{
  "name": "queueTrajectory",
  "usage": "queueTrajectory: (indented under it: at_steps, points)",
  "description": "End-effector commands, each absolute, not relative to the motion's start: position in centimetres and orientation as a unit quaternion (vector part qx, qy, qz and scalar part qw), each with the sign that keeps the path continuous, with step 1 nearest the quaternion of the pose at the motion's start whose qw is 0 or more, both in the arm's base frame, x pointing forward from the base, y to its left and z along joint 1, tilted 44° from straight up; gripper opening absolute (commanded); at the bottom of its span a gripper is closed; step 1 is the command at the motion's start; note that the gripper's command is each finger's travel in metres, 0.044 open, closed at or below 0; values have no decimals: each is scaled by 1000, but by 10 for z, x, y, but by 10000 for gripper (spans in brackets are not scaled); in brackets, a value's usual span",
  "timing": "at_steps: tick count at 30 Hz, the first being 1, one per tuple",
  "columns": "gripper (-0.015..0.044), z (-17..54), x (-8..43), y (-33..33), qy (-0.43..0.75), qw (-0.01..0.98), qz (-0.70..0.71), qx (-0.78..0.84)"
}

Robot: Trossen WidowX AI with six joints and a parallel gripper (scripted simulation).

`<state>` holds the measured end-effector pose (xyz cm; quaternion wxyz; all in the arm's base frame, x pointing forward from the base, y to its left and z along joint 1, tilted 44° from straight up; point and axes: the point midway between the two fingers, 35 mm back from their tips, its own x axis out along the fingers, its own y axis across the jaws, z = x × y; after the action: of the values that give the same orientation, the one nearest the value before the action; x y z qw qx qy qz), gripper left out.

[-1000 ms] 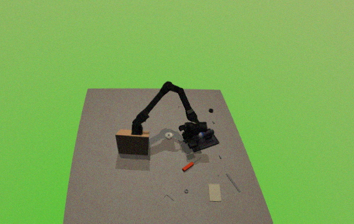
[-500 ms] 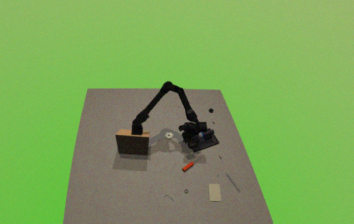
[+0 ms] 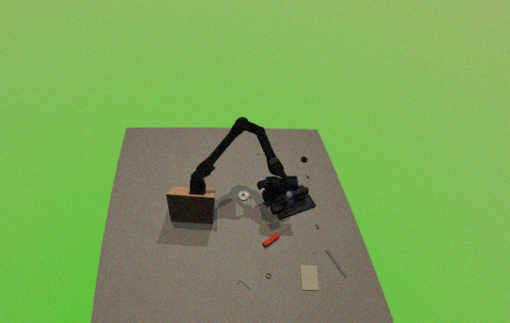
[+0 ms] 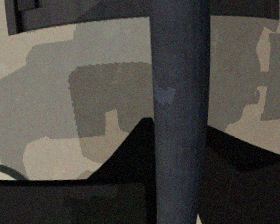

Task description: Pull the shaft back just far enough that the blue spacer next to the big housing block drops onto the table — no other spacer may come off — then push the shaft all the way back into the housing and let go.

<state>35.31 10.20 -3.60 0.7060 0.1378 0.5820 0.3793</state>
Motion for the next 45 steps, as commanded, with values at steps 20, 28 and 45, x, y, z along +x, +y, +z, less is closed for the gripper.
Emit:
queueTrajectory:
  at_steps: [20, 28, 45]
  points:
    - [0, -36, 351, 101, 581, 706, 381, 136]
    - [0, -37, 350, 101, 581, 706, 381, 136]
    - [0, -37, 349, 101, 581, 706, 381, 136]
